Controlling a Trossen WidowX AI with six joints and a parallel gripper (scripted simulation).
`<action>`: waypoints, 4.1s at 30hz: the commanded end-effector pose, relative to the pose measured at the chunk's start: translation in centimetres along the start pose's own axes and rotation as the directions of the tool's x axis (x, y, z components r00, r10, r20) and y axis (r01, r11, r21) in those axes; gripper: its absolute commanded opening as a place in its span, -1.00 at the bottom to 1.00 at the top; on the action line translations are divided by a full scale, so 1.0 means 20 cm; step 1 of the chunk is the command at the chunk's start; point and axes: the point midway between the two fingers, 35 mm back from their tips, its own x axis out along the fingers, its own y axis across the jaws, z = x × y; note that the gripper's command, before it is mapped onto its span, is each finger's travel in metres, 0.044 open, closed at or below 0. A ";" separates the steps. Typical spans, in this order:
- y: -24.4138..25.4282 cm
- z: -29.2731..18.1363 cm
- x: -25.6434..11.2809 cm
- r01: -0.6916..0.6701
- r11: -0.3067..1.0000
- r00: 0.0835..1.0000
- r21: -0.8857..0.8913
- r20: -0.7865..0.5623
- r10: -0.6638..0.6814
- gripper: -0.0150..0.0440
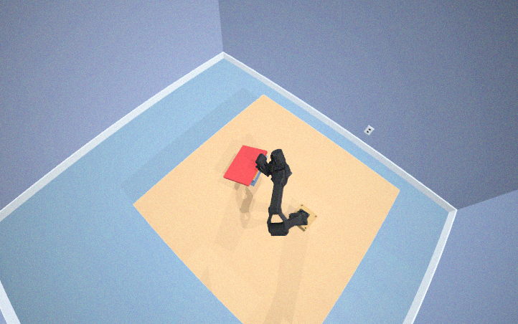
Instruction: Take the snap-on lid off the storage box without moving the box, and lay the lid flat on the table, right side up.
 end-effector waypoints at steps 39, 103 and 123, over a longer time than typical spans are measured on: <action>-0.01 -0.43 -0.02 -0.004 1.000 1.000 0.001 0.002 0.004 -0.49; -0.02 -1.07 -0.03 -0.003 1.000 1.000 0.007 0.000 0.003 -0.49; -0.03 -1.27 -0.04 -0.003 1.000 1.000 0.008 -0.001 0.003 -0.49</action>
